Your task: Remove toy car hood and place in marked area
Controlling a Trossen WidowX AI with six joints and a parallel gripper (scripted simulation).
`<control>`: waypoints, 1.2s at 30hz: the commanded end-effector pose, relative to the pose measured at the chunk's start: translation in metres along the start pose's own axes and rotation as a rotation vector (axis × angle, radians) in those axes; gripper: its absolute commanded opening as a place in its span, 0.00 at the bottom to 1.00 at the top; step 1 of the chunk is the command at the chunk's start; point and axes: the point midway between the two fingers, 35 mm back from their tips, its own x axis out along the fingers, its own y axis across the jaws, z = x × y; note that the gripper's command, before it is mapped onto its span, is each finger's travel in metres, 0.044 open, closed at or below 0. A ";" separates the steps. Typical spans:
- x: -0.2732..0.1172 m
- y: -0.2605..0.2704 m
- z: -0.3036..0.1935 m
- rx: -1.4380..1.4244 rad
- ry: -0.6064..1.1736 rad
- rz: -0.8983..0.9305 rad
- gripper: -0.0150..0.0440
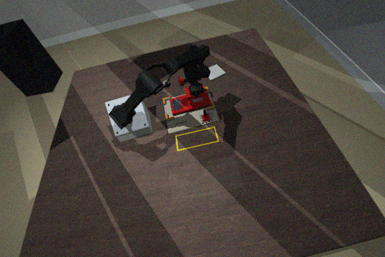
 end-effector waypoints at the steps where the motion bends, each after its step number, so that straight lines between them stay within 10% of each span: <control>1: -0.017 0.001 0.002 0.006 -0.007 0.007 0.25; 36: -0.033 -0.098 -0.004 -0.003 -0.006 0.016 0.25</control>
